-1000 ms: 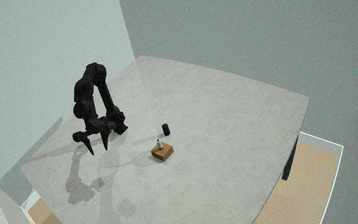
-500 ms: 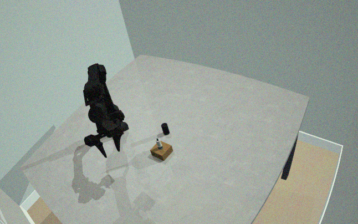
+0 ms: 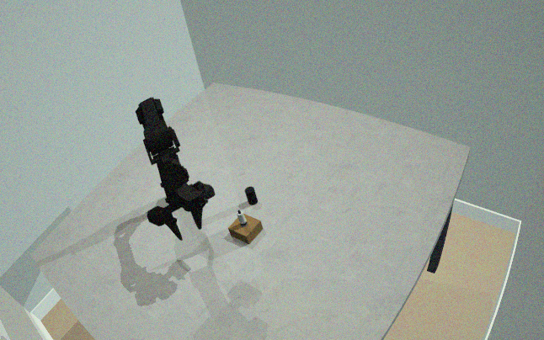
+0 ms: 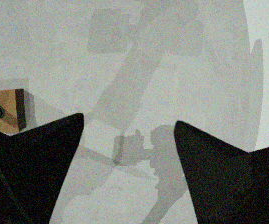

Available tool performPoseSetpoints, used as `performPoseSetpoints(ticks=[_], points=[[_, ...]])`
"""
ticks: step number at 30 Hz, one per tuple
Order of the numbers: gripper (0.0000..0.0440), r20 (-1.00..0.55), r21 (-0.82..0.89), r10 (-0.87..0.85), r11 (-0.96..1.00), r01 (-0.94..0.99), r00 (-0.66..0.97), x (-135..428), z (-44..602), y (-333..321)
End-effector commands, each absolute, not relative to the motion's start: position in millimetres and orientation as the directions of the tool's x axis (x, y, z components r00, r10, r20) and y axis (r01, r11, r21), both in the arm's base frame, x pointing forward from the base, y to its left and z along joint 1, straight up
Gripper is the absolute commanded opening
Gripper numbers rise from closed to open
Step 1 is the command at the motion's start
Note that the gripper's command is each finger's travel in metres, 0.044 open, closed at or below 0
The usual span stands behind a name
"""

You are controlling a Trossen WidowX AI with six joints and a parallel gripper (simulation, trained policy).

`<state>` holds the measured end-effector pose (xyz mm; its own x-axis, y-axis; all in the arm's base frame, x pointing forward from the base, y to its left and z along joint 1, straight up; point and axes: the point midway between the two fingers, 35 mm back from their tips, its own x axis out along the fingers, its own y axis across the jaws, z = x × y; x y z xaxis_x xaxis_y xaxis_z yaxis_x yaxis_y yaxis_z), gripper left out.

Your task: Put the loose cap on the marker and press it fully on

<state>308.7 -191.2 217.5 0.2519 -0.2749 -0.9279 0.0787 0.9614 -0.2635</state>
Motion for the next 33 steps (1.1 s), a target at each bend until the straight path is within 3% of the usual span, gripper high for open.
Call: performPoseSetpoints(ticks=[1,33], points=[[0.0312,-0.940,-0.249,-0.258,0.966,0.070,0.225,313,207,-180],[0.0322,-0.976,-0.165,-0.164,0.986,0.004,0.140,342,174,-82]])
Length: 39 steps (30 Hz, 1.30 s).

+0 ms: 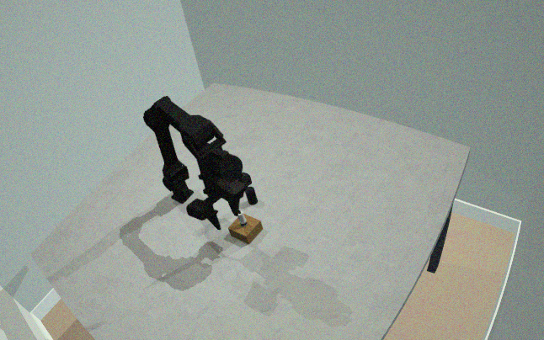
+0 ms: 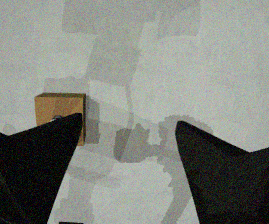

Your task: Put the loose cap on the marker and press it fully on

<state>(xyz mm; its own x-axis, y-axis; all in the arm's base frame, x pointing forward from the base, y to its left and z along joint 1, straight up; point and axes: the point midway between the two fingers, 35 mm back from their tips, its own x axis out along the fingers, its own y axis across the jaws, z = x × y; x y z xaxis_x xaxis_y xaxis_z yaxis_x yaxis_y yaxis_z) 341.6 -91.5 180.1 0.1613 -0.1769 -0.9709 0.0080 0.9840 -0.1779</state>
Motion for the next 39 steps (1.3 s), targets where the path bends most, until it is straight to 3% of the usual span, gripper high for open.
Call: performPoseSetpoints(ticks=[1,39], points=[[0.0322,-0.977,-0.162,-0.161,0.987,0.002,0.138,342,173,-79],[0.0330,-0.999,-0.025,-0.027,0.997,-0.078,-0.032,317,143,34]])
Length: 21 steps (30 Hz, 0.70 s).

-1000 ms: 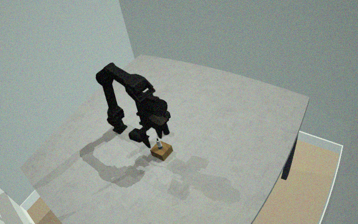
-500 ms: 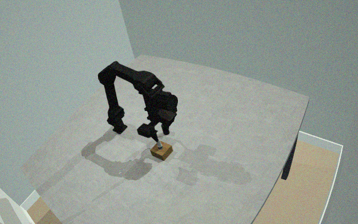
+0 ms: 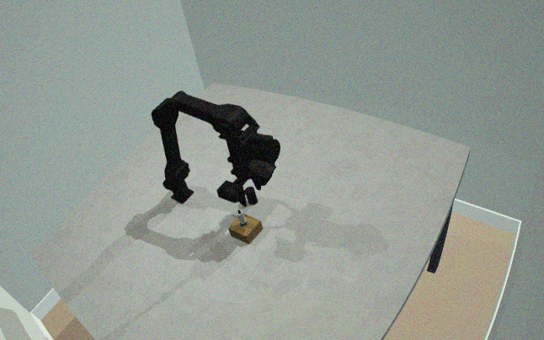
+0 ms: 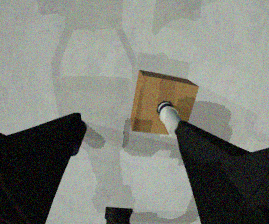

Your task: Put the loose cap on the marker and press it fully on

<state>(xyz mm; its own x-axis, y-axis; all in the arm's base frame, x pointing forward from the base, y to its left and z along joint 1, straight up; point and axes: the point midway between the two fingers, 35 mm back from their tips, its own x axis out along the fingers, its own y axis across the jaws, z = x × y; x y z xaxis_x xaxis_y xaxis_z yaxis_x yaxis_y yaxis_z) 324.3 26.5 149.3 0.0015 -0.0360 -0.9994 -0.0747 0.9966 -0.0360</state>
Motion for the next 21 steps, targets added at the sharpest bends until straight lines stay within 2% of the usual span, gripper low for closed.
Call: performPoseSetpoints(ticks=[1,21], points=[[0.0330,-0.999,-0.022,-0.025,0.996,-0.081,-0.038,316,143,36],[0.0318,-0.988,0.013,-0.012,0.987,-0.162,-0.153,283,121,70]])
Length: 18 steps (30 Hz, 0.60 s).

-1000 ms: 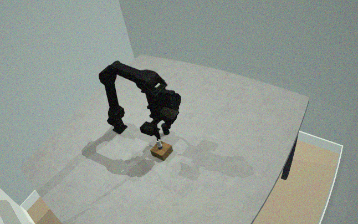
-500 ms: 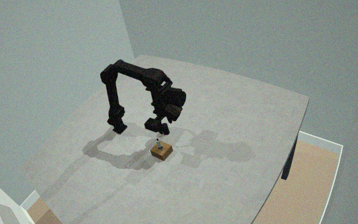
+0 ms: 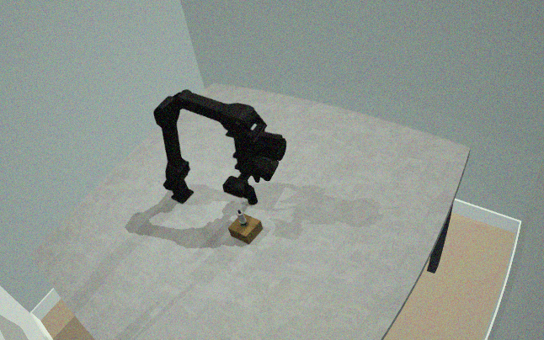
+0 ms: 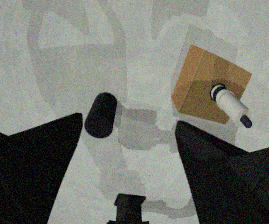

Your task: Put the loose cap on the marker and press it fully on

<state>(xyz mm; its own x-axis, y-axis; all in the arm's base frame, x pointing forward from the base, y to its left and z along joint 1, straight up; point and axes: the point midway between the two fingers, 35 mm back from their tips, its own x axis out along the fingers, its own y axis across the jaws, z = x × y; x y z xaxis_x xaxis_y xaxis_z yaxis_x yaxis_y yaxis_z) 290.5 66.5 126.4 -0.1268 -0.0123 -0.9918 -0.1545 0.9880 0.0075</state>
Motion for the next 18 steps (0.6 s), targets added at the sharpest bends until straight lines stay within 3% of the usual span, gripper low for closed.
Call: performPoseSetpoints(ticks=[1,18], points=[[0.0317,-0.987,0.014,-0.013,0.986,-0.167,-0.157,281,120,72],[0.0292,-0.975,0.030,-0.027,0.967,-0.254,-0.219,257,94,85]])
